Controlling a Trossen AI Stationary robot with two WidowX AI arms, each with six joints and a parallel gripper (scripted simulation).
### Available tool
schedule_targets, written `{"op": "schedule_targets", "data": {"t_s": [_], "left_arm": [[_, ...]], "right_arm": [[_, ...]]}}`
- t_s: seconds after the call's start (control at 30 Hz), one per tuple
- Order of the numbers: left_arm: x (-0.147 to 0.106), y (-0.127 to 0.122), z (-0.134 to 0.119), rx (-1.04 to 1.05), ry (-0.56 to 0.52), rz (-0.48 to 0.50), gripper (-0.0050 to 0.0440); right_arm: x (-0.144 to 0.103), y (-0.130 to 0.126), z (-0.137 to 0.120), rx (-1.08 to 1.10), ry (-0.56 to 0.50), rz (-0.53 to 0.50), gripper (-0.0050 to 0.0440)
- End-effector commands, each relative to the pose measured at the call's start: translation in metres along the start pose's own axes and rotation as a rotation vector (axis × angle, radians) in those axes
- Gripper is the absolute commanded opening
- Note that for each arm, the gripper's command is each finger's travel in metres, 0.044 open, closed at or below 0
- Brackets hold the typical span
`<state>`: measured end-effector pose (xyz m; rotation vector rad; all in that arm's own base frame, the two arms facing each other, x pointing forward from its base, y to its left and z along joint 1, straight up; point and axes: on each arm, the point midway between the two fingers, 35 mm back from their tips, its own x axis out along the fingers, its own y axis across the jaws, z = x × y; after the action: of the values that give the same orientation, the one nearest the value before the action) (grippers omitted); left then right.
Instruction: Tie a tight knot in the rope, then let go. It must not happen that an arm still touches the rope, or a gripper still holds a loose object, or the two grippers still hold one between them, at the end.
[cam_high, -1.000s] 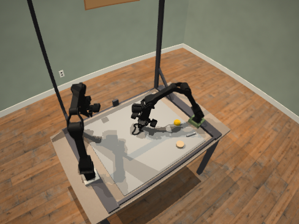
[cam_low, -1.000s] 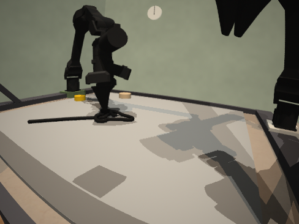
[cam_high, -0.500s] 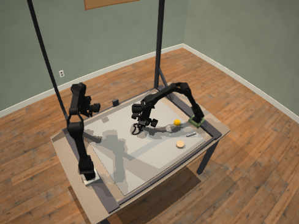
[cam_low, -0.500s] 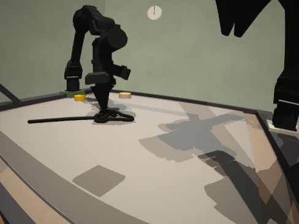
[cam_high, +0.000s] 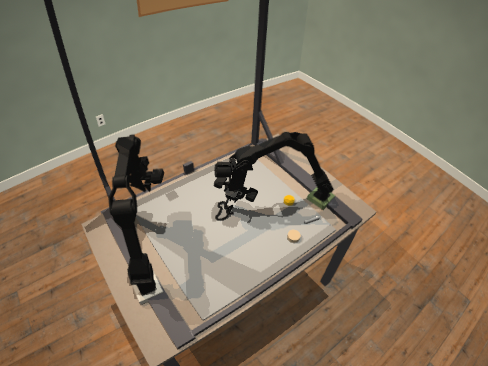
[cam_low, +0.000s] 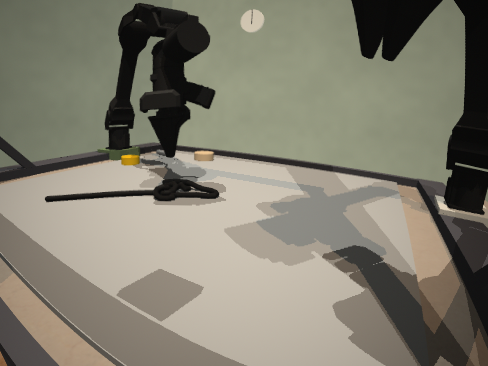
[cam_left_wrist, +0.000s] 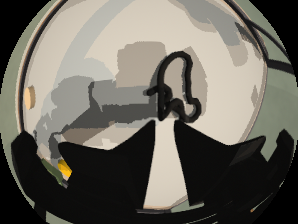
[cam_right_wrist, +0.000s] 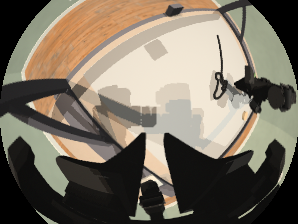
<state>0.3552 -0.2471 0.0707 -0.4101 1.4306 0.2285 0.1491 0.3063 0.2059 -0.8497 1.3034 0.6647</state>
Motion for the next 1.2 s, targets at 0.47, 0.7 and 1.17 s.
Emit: {"op": "schedule_targets", "data": {"t_s": [0.47,0.7,1.17], "left_arm": [[-0.062,-0.011,0.007,-0.001,-0.018,-0.035,0.0085],[-0.073,-0.012,0.007,-0.001,-0.018,-0.035,0.0085],[-0.142,0.092,-0.03,-0.006,0.064,0.102,0.0085]], "right_arm": [[-0.008,-0.002,-0.001,0.007,-0.024,0.004,0.0085],[-0.008,-0.002,-0.001,0.007,-0.024,0.004,0.0085],[-0.008,-0.002,-0.001,0.007,-0.024,0.004,0.0085]]}}
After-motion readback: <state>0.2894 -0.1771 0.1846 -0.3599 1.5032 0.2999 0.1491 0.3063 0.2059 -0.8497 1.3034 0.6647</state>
